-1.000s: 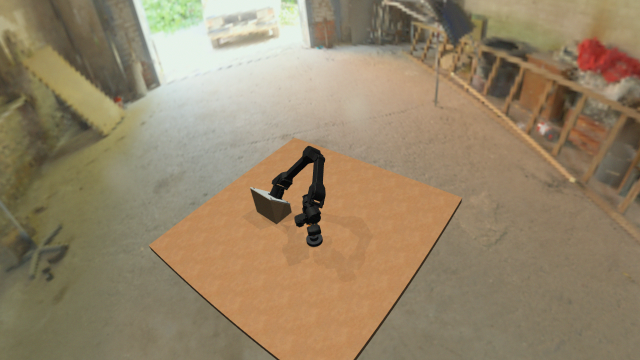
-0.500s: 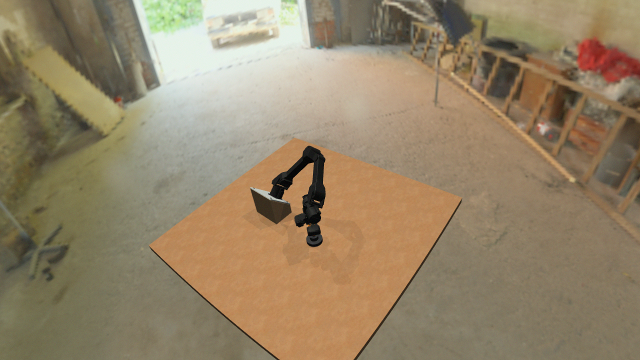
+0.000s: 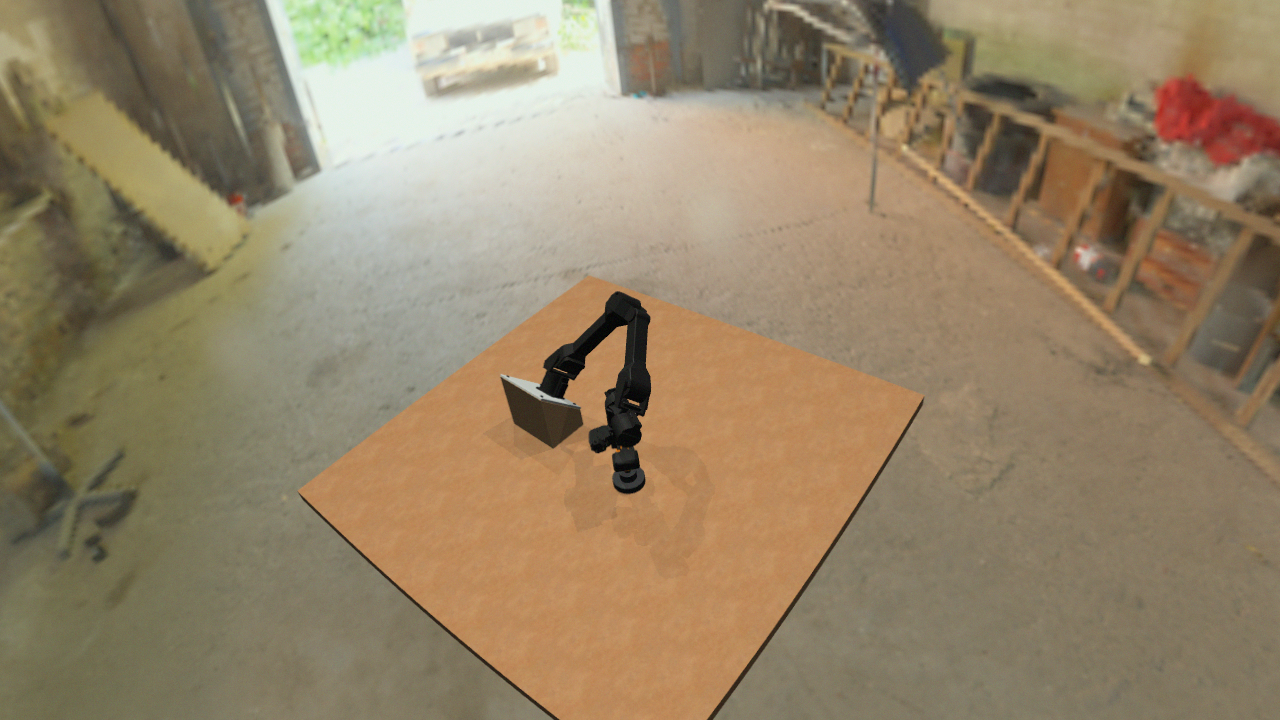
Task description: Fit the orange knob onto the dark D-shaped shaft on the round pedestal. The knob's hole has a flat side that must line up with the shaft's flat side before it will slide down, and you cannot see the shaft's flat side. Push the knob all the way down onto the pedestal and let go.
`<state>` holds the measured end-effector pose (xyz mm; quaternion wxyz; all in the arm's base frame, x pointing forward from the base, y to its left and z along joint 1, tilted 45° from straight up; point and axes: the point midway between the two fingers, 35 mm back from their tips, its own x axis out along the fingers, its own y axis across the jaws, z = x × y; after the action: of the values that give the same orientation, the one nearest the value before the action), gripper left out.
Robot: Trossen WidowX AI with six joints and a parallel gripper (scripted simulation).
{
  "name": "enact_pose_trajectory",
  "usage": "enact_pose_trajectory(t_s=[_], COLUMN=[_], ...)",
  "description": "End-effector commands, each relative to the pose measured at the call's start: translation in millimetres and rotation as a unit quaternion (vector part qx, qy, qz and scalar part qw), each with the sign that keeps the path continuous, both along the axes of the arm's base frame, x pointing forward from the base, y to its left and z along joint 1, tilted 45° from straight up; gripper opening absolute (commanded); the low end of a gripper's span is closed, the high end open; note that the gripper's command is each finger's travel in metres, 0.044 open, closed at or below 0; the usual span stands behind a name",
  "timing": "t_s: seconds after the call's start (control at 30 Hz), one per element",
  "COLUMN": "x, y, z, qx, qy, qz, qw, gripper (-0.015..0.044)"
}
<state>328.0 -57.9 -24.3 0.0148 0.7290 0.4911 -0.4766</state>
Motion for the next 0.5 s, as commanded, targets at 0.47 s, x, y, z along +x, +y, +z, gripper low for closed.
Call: enact_pose_trajectory(t_s=[0.47], x=[0.2], y=[2.2], z=[-1.9], qx=[0.005], qy=[0.056], qz=[-0.059], qw=[0.997], gripper=[0.0])
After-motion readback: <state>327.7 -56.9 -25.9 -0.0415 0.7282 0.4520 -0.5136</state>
